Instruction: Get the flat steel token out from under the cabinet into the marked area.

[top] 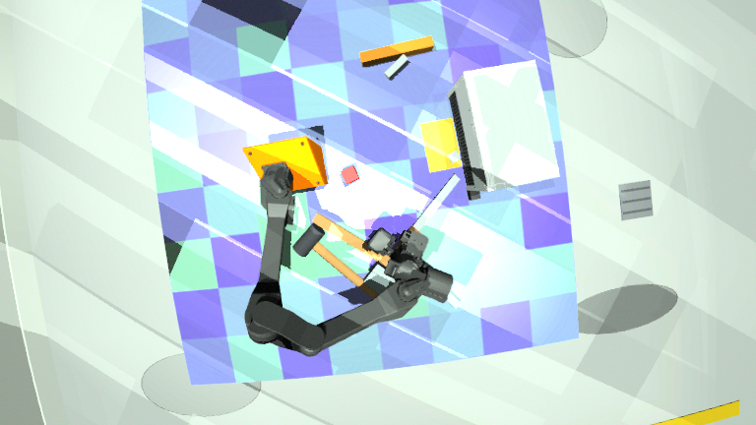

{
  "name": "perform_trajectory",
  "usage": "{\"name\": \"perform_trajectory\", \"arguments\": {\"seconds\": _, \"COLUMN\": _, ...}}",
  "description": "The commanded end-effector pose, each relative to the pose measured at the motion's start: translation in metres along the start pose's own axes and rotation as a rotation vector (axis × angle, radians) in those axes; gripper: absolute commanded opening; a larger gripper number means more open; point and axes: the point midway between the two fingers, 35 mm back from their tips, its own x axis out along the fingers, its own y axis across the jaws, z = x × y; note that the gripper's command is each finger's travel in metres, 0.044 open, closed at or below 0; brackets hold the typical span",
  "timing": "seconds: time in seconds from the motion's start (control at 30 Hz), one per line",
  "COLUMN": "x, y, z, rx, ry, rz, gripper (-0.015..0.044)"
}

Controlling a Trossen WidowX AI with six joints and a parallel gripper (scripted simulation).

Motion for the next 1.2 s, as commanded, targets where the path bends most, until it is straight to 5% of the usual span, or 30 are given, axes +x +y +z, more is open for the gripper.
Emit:
{"name": "perform_trajectory", "arguments": {"seconds": 0.0, "x": 0.0015, "y": -0.0012, "z": 0.001, "rx": 0.007, "ry": -0.003, "rz": 0.0, "gripper": 0.027}}
{"name": "perform_trajectory", "arguments": {"seconds": 0.67, "x": 0.0005, "y": 0.0001, "z": 0.0, "rx": 0.0, "ry": 0.001, "rz": 0.001, "gripper": 0.0137}}
{"name": "perform_trajectory", "arguments": {"seconds": 0.83, "x": 0.0005, "y": 0.0001, "z": -0.0003, "rx": 0.0, "ry": 0.001, "rz": 0.001, "gripper": 0.0005}}
{"name": "perform_trajectory", "arguments": {"seconds": 1.17, "x": 0.0045, "y": -0.0017, "z": 0.0, "rx": -0.024, "ry": -0.003, "rz": -0.001, "gripper": 0.0}}
